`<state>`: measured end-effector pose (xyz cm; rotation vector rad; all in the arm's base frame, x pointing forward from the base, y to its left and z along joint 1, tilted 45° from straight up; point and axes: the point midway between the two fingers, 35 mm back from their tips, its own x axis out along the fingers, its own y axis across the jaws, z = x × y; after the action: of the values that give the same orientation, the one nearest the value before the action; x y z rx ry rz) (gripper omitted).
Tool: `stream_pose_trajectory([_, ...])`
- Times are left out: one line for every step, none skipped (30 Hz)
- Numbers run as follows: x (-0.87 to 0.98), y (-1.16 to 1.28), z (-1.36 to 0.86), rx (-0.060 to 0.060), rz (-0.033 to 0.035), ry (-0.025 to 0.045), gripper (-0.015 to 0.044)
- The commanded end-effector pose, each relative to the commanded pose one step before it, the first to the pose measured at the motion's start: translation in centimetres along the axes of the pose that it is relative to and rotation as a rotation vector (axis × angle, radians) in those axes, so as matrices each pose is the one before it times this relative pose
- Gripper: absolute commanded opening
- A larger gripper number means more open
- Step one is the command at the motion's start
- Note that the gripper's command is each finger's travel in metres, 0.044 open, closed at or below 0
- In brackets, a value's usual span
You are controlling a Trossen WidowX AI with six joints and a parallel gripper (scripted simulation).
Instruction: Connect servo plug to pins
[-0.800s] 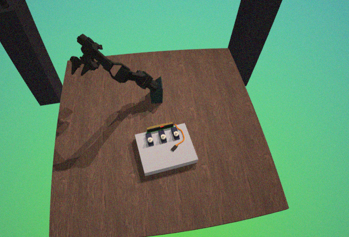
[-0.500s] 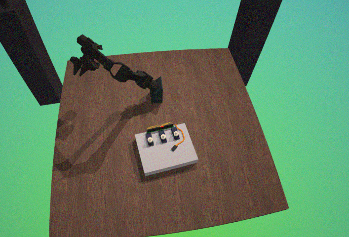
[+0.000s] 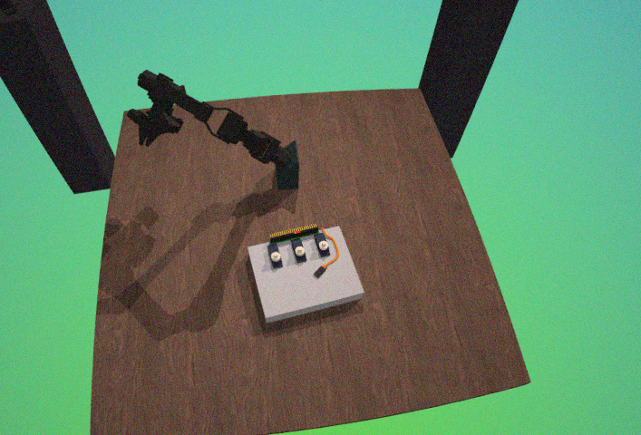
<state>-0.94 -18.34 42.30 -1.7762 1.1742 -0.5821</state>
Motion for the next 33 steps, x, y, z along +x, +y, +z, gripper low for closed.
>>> stream_pose_trajectory([0.505,0.322,0.333,0.0452,0.00776,-0.02613,0.0115])
stream_pose_trajectory([0.129,0.049,0.091,0.0085,0.00034,-0.00733,0.0115])
stream_pose_trajectory([0.12,0.075,0.079,0.0106,0.00219,-0.00589,0.0115])
stream_pose_trajectory([0.137,0.046,0.091,0.0082,0.00028,-0.00763,0.0115])
stream_pose_trajectory([0.14,0.046,0.092,0.0083,0.00029,-0.0077,0.0115])
stream_pose_trajectory([0.142,0.048,0.092,0.0085,0.00039,-0.00763,0.0115])
stream_pose_trajectory([0.143,0.049,0.091,0.0086,0.00045,-0.00752,0.0115])
stream_pose_trajectory([0.159,0.053,0.088,0.0091,0.00082,-0.00781,0.0115])
stream_pose_trajectory([0.13,0.126,0.068,-0.0061,0.00506,-0.004,0.0115])
stream_pose_trajectory([0.089,0.027,0.055,0.0052,0.00024,-0.00445,0.0115])
stream_pose_trajectory([0.101,0.03,0.062,0.0059,0.00029,-0.00503,0.0115])
stream_pose_trajectory([0.114,0.034,0.07,0.0065,0.00034,-0.00561,0.0115])
stream_pose_trajectory([0.127,0.037,0.077,0.0072,0.00039,-0.00617,0.0115])
stream_pose_trajectory([0.136,0.038,0.082,0.0077,0.00044,-0.00652,0.0115])
stream_pose_trajectory([0.083,0.097,-0.022,-0.0067,0.00565,0.00099,0.0115])
stream_pose_trajectory([0.084,0.021,0.051,0.0047,0.0002,-0.00393,0.0115])
stream_pose_trajectory([0.086,0.016,0.045,-0.0028,0.00121,-0.00413,0.0115])
stream_pose_trajectory([0.026,0.025,-0.012,0.0025,0.00128,0.00027,0.0115])
stream_pose_trajectory([0.056,0.014,0.034,0.0031,0.00012,-0.00259,0.0115])
stream_pose_trajectory([0.067,0.025,0.046,0.0044,0.00068,-0.00292,0.0115])
stream_pose_trajectory([0.08,0.045,0.076,0.0048,0.00235,-0.00413,0.0115])
stream_pose_trajectory([0.068,0.016,0.04,0.0037,0.00017,-0.00307,0.0115])
stream_pose_trajectory([0.07,-0.004,0.052,0.0049,0.00039,-0.00329,0.0115])
stream_pose_trajectory([0.031,0.056,-0.02,0.0093,0.00399,0.00141,0.0115])
stream_pose_trajectory([0.085,0.012,0.055,0.0038,0.00009,-0.00391,0.0115])
stream_pose_trajectory([0.097,0.02,0.059,0.0049,0.00025,-0.00431,0.0115])
stream_pose_trajectory([0.11,0.024,0.065,0.0058,0.00031,-0.00479,0.0115])
stream_pose_trajectory([0.122,0.024,0.074,0.0066,0.00044,-0.0053,0.0115])
stream_pose_trajectory([0.136,0.028,0.082,0.0069,0.00042,-0.00581,0.0115])
stream_pose_trajectory([0.145,0.03,0.085,0.0075,0.00044,-0.00613,0.0115])
stream_pose_trajectory([0.149,0.03,0.085,0.0077,0.00054,-0.00611,0.0115])
stream_pose_trajectory([0.154,0.03,0.09,0.0078,0.00049,-0.00636,0.0115])
stream_pose_trajectory([0.157,0.03,0.092,0.0079,0.00051,-0.00638,0.0115])
